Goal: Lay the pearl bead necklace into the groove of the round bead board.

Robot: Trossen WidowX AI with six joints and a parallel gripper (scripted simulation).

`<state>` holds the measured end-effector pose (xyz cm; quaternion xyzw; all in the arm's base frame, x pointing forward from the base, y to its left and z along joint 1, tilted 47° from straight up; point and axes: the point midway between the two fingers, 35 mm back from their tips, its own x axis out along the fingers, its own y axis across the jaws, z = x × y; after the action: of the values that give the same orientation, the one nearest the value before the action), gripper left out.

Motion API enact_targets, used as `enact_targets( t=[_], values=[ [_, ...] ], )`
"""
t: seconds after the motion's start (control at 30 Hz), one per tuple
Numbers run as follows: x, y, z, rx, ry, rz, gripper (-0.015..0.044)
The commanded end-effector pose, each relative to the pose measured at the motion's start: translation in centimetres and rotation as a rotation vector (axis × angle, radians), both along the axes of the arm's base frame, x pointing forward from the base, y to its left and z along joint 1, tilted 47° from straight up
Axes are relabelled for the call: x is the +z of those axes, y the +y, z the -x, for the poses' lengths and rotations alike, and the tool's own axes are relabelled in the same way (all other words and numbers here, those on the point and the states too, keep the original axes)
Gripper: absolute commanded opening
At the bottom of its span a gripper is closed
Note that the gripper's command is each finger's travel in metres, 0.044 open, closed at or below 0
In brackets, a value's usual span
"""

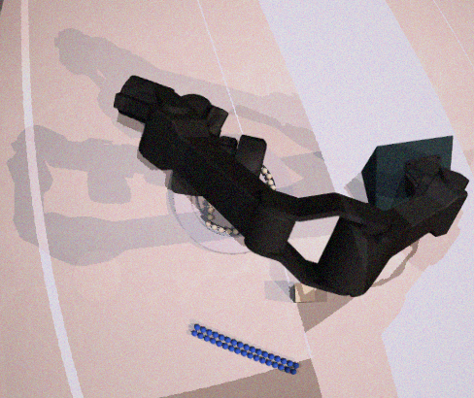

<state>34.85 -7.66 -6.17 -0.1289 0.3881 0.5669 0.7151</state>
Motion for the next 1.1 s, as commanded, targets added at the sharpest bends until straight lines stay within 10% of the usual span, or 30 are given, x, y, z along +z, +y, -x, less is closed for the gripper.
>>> enact_targets(
  t=[0.0, 0.23, 0.4, 1.07],
  values=[
    [-0.43, 0.5, 0.01, -0.008, 0.004, -0.007, 0.012],
    [-0.92, 1.04, 0.02, -0.007, 0.005, -0.008, 0.012],
    [-0.8, 0.89, 0.03, 0.001, 0.003, -0.002, 0.0],
    [-0.8, 0.89, 0.03, 0.001, 0.003, -0.002, 0.0]
  ],
)
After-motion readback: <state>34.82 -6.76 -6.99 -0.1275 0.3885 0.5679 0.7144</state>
